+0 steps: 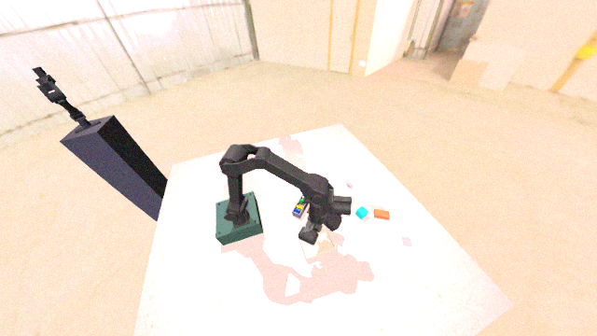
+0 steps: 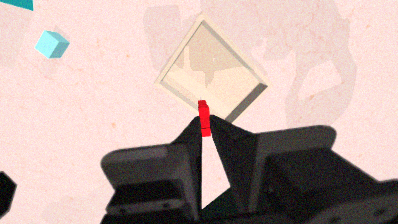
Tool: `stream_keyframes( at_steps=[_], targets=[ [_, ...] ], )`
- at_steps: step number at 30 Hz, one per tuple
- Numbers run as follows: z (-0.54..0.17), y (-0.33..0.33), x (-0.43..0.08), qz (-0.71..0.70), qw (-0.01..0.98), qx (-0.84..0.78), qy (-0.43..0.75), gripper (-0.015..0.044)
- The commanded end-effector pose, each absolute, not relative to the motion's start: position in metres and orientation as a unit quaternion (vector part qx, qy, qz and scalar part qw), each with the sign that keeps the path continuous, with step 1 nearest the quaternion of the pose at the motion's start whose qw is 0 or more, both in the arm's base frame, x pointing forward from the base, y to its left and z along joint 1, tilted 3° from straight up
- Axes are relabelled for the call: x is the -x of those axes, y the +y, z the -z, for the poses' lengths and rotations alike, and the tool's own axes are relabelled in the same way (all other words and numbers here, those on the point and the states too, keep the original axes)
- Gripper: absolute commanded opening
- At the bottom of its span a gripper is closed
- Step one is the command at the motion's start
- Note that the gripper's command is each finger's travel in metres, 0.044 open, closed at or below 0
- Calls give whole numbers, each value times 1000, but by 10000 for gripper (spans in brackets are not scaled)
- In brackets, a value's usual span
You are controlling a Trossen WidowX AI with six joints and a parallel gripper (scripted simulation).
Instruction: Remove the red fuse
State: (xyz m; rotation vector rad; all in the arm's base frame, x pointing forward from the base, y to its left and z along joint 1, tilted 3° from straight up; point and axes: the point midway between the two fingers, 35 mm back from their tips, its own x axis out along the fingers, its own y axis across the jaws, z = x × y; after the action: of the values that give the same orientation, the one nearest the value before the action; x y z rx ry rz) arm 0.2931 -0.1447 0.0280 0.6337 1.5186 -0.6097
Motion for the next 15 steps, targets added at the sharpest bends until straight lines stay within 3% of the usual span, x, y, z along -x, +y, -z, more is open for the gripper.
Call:
stream_keyframes(
  at_steps=[1, 15],
  targets=[
    [-29, -170, -289, 269, 641, -274, 664, 0],
    [-15, -173, -288, 269, 641, -274, 664, 0]
  ],
)
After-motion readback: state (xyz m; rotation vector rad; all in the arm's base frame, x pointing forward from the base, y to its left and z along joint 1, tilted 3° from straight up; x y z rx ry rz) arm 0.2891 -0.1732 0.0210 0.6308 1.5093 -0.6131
